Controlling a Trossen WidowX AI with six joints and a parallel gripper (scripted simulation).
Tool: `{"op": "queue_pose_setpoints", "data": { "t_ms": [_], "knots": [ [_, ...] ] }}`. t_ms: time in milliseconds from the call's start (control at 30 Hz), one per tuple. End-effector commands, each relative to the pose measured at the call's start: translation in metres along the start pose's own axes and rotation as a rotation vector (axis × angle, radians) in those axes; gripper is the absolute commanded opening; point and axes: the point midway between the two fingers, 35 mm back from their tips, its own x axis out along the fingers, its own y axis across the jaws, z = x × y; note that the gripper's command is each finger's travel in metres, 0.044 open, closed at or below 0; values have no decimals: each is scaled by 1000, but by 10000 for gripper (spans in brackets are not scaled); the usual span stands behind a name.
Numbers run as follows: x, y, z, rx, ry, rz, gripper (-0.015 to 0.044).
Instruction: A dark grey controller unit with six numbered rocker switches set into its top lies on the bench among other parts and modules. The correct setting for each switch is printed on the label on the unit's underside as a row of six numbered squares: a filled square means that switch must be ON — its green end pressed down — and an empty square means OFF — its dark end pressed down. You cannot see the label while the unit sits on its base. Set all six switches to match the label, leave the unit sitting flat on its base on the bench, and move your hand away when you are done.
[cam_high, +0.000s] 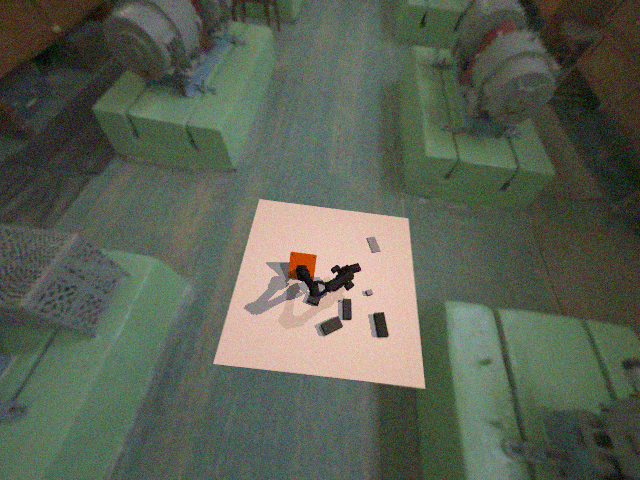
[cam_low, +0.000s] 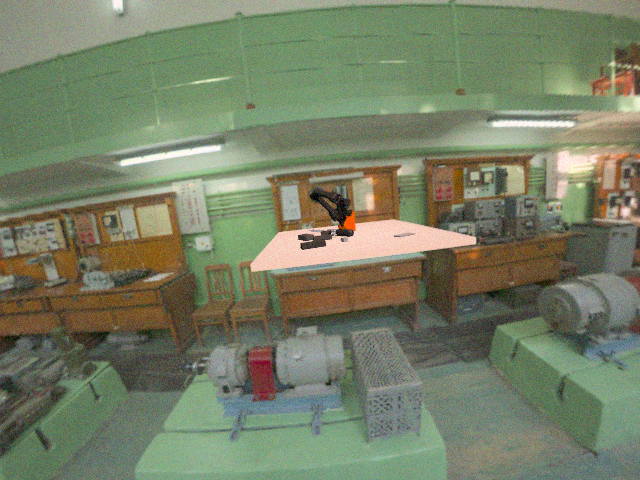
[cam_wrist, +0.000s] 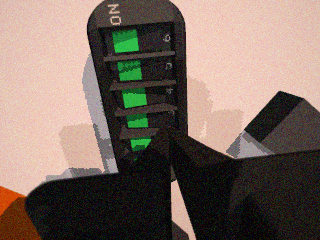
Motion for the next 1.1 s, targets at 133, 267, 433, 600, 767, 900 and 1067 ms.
{"op": "queue_pose_setpoints", "data": {
  "t_ms": [133, 267, 433, 600, 767, 900, 1067],
  "knots": [
    [16, 1, -2, -9, 10, 1, 0],
    [22, 1, -2, -9, 11, 1, 0],
    [28, 1, -3, -9, 11, 0, 0],
    [35, 1, -3, -9, 11, 0, 0],
    [35, 1, -3, -9, 11, 0, 0],
    [35, 1, -3, -9, 11, 0, 0],
    [35, 1, -3, -9, 11, 0, 0]
  ]
}}
